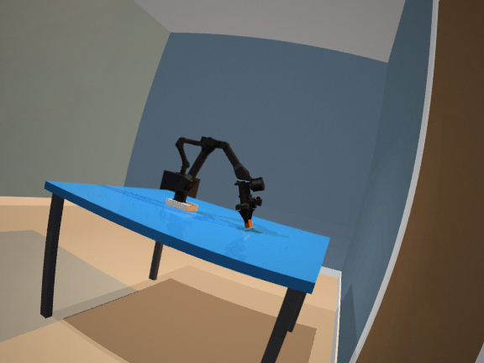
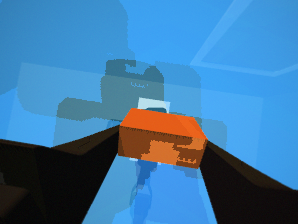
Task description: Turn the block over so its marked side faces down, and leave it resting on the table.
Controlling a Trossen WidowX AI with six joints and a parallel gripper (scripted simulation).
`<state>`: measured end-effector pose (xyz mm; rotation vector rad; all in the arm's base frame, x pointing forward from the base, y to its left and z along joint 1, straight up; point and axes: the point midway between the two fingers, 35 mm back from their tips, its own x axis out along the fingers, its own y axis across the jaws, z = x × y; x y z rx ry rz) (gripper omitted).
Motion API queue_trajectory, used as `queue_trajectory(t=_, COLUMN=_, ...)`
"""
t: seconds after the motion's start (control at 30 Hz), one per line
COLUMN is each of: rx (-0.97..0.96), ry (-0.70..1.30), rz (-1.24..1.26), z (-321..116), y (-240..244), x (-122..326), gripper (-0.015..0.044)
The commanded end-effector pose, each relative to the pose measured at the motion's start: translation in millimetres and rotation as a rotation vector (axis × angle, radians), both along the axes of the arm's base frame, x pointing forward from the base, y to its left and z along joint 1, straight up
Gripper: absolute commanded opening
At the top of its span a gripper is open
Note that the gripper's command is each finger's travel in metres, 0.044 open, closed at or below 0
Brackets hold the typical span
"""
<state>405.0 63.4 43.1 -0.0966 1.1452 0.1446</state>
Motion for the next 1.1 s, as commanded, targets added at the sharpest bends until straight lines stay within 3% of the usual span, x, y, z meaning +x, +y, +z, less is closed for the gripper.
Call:
queue_trajectory(t=0.0, rx=0.013, ry=-0.066, rz=0.000, z=3.9, y=0.0, x=-0.9, gripper=0.0000)
queue_trajectory(t=0.5, rx=0.035, ry=-0.196, rz=0.002, z=4.5, y=-1.0, x=-8.0, gripper=0.0000)
queue_trajectory(t=1.07, rx=0.074, ry=-0.434, rz=0.002, z=-29.0, y=1.8, x=10.5, gripper=0.0000)
